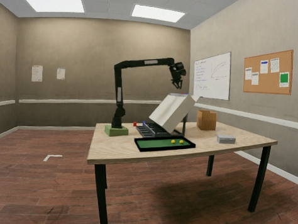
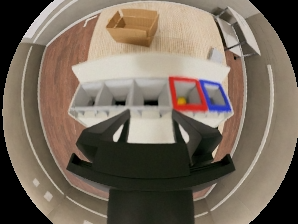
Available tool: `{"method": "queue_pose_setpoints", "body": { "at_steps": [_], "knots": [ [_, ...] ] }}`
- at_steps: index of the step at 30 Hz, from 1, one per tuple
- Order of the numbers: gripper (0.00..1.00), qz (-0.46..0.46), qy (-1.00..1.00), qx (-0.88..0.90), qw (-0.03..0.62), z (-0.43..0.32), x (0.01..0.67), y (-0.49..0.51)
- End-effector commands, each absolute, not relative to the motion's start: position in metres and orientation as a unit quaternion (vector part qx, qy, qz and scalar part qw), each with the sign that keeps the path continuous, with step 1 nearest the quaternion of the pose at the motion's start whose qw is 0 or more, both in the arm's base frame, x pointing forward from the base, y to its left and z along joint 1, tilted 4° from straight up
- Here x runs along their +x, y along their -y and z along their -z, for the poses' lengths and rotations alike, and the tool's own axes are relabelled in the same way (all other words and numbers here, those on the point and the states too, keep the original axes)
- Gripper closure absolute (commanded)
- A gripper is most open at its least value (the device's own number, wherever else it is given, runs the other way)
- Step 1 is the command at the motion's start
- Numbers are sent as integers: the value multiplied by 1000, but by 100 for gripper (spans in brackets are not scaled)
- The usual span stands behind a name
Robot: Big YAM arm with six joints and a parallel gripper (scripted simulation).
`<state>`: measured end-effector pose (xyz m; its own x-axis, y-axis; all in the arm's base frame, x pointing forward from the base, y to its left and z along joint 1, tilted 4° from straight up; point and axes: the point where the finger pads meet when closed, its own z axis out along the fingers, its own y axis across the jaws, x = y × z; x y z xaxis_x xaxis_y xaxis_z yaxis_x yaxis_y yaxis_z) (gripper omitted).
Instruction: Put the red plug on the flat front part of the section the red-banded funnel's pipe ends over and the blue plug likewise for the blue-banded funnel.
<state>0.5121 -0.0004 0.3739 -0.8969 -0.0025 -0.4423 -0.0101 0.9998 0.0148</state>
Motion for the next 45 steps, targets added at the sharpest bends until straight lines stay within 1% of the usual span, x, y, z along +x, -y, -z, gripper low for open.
{"method": "queue_pose_setpoints", "body": {
  "at_steps": [1,9,28,43,45],
  "knots": [
    [41,-9,-966,-3,258,-397,475,0],
    [41,-9,-966,-4,258,-382,392,1],
    [41,-9,-966,-4,257,-381,379,2],
    [41,-8,-998,-6,68,-280,272,1],
    [41,-8,-998,-6,68,-280,272,1]
  ]
}}
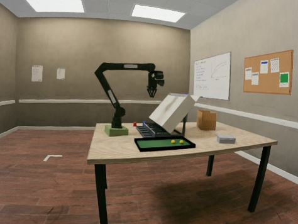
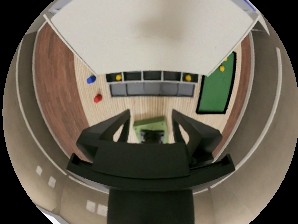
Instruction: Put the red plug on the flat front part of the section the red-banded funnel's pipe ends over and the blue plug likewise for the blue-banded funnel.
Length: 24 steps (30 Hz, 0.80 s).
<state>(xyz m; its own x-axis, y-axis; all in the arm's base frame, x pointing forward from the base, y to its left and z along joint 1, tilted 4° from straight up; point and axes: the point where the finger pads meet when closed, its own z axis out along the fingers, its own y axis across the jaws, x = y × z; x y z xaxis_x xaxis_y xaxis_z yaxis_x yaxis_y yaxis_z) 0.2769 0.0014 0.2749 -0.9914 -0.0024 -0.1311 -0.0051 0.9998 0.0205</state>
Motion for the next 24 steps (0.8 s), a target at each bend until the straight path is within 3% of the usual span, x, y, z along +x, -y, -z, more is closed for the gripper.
{"method": "queue_pose_setpoints", "body": {
  "at_steps": [1,24],
  "knots": [
    [41,-8,-998,-6,66,-280,271,1],
    [41,-9,-999,-3,50,-268,264,-1]
  ]
}}
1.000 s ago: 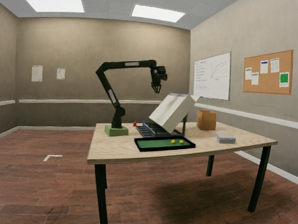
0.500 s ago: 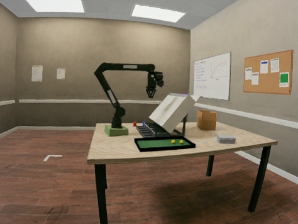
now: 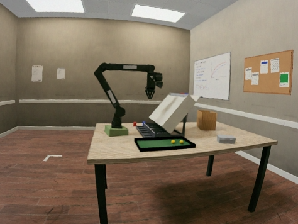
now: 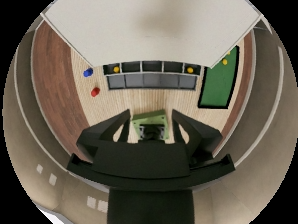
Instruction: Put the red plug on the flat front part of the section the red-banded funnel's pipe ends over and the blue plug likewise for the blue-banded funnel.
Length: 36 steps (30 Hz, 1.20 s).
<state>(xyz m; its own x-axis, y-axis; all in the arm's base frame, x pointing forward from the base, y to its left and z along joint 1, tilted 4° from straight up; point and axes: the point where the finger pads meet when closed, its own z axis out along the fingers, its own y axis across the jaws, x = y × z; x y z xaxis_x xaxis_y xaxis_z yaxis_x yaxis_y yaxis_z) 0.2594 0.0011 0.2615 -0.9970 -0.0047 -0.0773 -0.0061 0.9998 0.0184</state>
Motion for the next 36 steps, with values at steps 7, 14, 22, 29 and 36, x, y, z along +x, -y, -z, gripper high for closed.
{"method": "queue_pose_setpoints", "body": {
  "at_steps": [7,14,22,29,36],
  "knots": [
    [41,-9,-999,-3,50,-268,264,-1],
    [41,-9,-999,-3,47,-267,262,-1],
    [41,-9,-999,-3,47,-267,262,-1],
    [20,-9,-999,-3,47,-267,262,-1],
    [20,-9,-999,-3,47,-267,262,-1]
  ]
}}
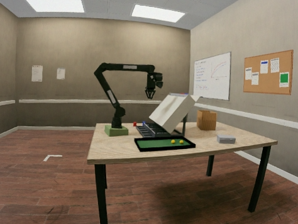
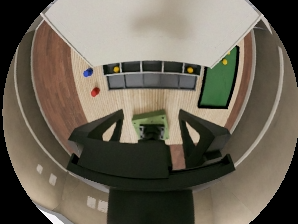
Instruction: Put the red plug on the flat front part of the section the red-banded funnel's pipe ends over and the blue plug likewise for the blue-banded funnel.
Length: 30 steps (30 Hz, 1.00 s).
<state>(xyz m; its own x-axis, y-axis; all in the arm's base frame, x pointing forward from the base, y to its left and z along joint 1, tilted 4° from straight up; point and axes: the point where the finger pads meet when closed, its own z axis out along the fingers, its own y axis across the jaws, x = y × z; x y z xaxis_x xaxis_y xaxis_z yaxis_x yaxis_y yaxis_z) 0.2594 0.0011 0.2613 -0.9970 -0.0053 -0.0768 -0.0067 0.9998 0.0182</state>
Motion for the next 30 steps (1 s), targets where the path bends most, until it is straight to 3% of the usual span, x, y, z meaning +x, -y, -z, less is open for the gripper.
{"method": "queue_pose_setpoints", "body": {
  "at_steps": [1,25,30],
  "knots": [
    [20,-9,-999,-3,47,-267,262,-1],
    [20,-9,-999,-3,47,-267,262,-1],
    [20,-9,-999,-4,45,-240,260,41]
  ]
}}
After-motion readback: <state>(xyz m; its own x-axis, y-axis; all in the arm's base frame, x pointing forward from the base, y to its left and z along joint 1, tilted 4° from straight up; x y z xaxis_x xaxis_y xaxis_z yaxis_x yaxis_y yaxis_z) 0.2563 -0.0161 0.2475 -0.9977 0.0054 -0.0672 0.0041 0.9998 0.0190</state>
